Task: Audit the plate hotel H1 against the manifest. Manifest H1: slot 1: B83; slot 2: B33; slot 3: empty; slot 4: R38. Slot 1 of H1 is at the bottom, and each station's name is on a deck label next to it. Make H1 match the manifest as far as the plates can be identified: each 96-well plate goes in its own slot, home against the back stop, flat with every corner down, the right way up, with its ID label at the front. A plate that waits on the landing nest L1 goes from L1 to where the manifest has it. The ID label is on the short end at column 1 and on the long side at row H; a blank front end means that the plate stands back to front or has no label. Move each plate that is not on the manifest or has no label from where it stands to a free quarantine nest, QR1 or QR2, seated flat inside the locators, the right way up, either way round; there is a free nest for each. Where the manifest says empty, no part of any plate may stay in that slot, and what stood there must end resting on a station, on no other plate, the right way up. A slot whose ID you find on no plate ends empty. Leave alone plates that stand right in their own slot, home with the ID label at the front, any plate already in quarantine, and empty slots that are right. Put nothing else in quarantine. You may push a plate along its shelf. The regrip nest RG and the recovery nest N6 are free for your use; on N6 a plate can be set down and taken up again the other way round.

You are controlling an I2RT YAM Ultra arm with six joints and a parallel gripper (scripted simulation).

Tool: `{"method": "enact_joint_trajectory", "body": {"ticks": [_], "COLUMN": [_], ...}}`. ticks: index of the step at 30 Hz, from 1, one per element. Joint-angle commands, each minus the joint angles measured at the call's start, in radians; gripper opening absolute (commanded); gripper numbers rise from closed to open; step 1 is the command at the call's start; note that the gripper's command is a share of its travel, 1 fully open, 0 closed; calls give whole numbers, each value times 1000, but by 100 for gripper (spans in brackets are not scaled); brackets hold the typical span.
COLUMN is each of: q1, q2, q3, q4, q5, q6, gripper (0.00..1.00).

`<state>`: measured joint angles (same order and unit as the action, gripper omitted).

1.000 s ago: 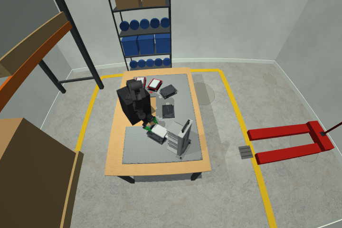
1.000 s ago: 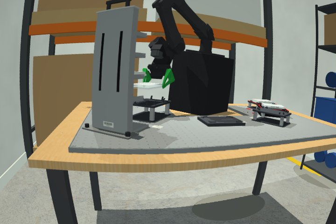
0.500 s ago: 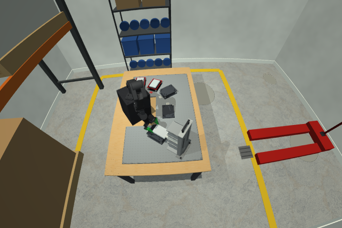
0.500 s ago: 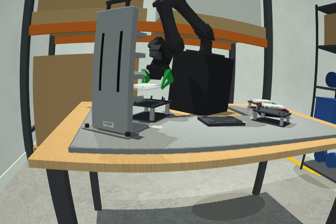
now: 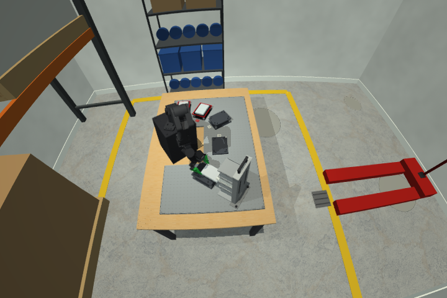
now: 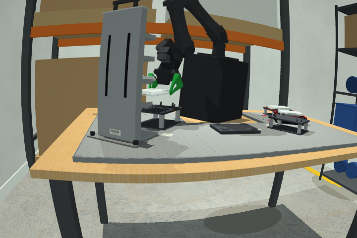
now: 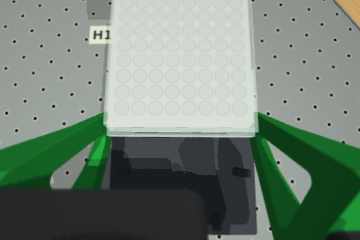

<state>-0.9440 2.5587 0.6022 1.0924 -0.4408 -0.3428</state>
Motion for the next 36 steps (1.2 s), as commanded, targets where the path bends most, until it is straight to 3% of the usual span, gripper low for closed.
{"method": "enact_joint_trajectory", "body": {"ticks": [1, 32, 36], "q1": [13, 64, 54], "q2": [-27, -9, -7], "q3": [31, 122, 104], "q4": [-4, -76, -70], "q5": [1, 35, 34], "q6": [13, 54, 49], "gripper": [86, 86, 86]}}
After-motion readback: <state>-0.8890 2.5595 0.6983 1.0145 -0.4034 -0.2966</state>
